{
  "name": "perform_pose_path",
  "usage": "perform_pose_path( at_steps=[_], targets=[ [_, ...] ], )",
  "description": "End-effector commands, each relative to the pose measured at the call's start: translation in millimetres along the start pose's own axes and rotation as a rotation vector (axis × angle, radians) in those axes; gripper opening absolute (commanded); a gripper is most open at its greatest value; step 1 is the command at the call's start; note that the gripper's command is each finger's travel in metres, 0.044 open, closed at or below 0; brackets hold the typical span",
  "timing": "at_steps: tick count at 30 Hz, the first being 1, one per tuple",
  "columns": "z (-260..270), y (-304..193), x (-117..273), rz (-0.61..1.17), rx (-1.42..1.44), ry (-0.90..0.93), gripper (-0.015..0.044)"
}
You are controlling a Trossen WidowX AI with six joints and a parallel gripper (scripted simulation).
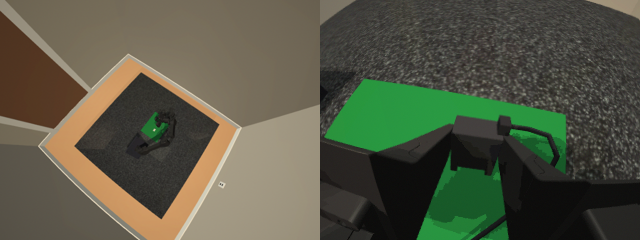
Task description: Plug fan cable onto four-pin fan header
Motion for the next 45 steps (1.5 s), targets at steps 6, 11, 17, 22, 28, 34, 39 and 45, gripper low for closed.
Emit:
perform_pose_path(
  at_steps=[6,11,17,22,28,34,39,45],
  targets=[
    [4,-16,3,-0.134,0.020,-0.041,0.0000],
    [5,-24,6,-0.200,0.032,-0.070,0.0000],
    [7,-34,9,-0.277,0.046,-0.110,0.0000],
    [9,-42,13,-0.339,0.058,-0.147,0.0000],
    [12,-51,17,-0.411,0.074,-0.197,0.0000],
    [14,-58,20,-0.461,0.086,-0.236,0.0000],
    [14,-56,21,-0.452,0.083,-0.231,0.0000],
    [13,-53,23,-0.441,0.080,-0.225,0.0000]
  ],
)
Point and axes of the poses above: the point midway between the two fingers, 35 mm back from their tips, its own x axis back along the fingers, its own z axis across the jaws, y = z × x, the point moved 10 cm from there along x, back along the fingers, and after that the axes turned 6 degrees about x, right-handed, at the moved point
